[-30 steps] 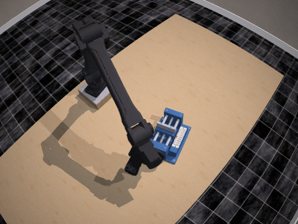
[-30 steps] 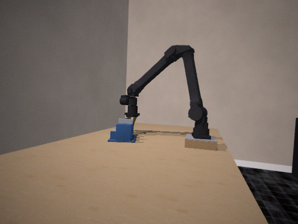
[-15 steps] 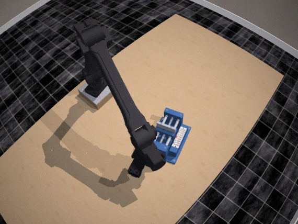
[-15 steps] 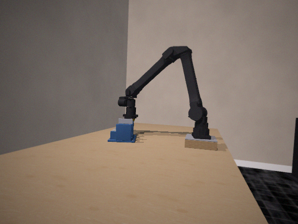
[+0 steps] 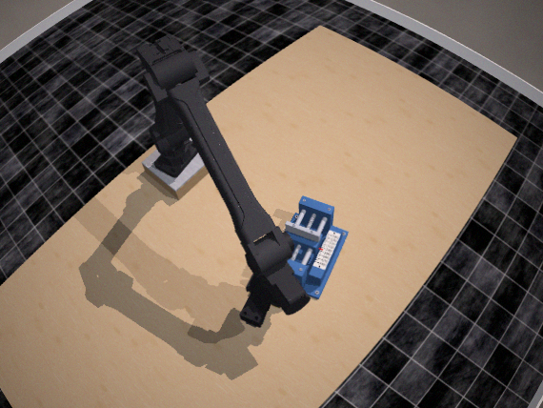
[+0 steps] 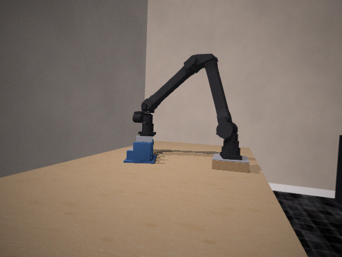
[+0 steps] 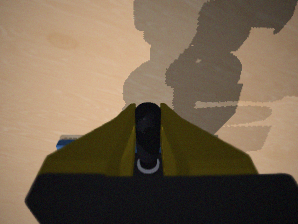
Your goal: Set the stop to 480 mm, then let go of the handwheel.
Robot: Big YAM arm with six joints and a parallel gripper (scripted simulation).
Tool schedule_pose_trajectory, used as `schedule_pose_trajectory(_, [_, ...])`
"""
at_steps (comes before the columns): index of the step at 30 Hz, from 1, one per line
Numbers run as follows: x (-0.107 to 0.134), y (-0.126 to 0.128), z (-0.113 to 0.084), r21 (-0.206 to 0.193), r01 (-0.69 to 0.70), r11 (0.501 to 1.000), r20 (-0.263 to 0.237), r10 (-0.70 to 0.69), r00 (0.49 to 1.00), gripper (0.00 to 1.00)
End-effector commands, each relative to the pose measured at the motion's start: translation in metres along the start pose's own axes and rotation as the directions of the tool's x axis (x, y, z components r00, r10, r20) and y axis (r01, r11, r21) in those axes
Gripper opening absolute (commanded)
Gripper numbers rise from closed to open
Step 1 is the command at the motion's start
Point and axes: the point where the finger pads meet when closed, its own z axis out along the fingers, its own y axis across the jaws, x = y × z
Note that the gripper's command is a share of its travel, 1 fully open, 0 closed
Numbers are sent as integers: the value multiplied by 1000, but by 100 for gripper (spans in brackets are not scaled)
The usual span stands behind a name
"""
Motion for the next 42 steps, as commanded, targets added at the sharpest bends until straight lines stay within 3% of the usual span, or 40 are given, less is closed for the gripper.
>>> schedule_pose_trajectory(1, [-7, 28, -9, -31, 2, 1000, 18, -1, 1000, 6])
schedule_pose_trajectory(10, [-8, 47, -15, -47, 2, 999, 25, -1, 1000, 6])
schedule_pose_trajectory(42, [-7, 65, -28, -49, 2, 999, 24, -1, 1000, 6])
